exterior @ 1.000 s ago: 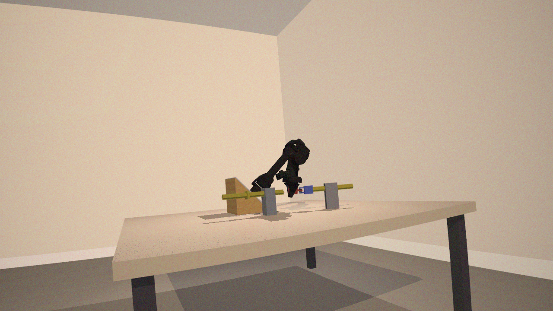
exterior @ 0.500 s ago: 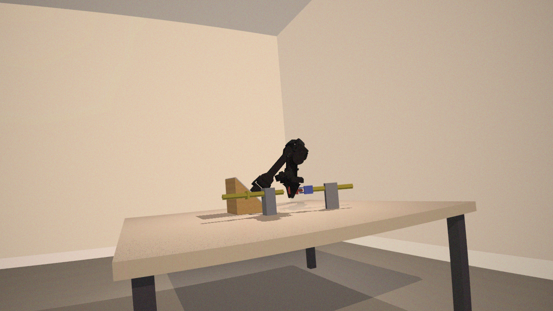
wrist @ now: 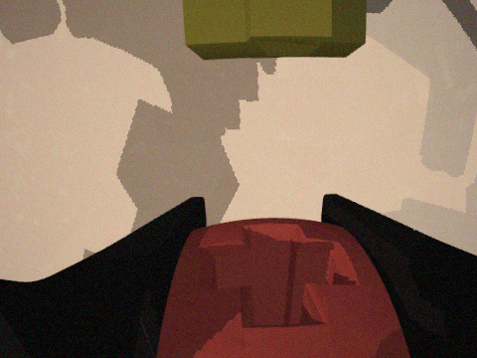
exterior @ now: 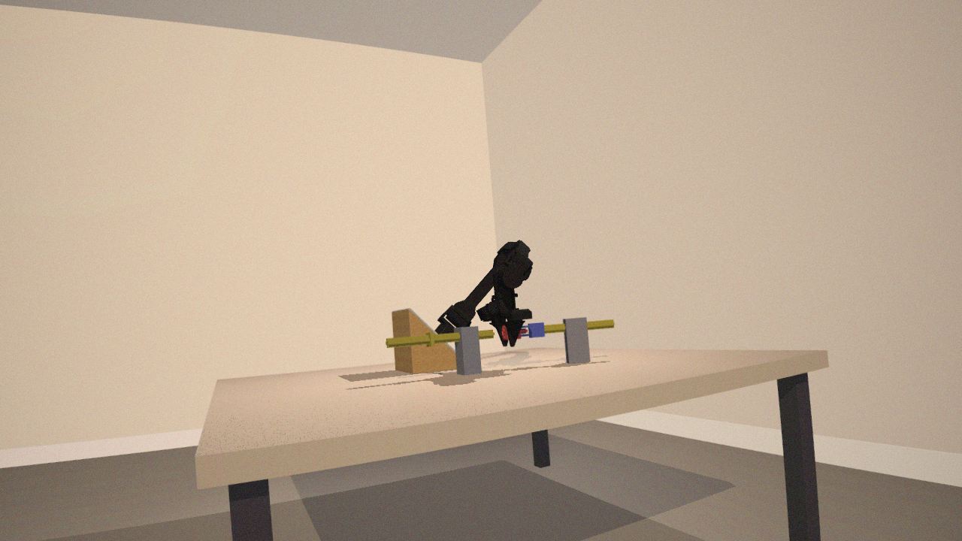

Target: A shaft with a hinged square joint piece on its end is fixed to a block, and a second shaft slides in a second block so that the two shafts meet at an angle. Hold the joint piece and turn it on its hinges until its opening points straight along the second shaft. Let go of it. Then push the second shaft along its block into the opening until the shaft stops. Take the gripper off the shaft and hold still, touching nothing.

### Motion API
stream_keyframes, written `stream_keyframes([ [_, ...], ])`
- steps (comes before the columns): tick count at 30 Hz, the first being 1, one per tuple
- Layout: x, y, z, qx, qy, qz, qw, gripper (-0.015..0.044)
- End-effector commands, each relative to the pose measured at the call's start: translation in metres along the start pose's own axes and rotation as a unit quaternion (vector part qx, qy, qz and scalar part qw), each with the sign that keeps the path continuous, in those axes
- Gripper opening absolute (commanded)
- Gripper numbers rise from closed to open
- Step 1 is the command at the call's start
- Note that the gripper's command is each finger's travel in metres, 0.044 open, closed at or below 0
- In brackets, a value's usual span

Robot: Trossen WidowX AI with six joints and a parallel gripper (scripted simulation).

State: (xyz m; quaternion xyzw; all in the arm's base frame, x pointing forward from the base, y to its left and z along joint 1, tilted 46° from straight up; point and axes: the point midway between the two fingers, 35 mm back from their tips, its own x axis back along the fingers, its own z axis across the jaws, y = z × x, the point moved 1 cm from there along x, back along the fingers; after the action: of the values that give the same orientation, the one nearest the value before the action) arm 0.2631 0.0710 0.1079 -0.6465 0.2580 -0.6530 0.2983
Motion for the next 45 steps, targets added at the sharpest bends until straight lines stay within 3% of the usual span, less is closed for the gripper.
stream_keyframes([
  [1, 0.0, 0.0, 0.001, 0.006, 0.0, 0.002, 1.0, 0.0],
  [12, 0.0, 0.0, 0.0, 0.001, 0.0, 0.001, 1.0, 0.0],
  [17, 0.0, 0.0, 0.0, 0.001, 0.0, 0.001, 1.0, 0.0131],
  [20, 0.0, 0.0, 0.0, 0.001, 0.0, 0.001, 1.0, 0.0147],
  [31, 0.0, 0.0, 0.0, 0.001, 0.0, 0.001, 1.0, 0.0436],
  [41, 0.001, 0.0, 0.0, 0.001, 0.0, -0.001, 1.0, 0.044],
  [45, 0.016, -0.004, 0.0, 0.0, 0.002, -0.051, 0.999, 0.044],
])
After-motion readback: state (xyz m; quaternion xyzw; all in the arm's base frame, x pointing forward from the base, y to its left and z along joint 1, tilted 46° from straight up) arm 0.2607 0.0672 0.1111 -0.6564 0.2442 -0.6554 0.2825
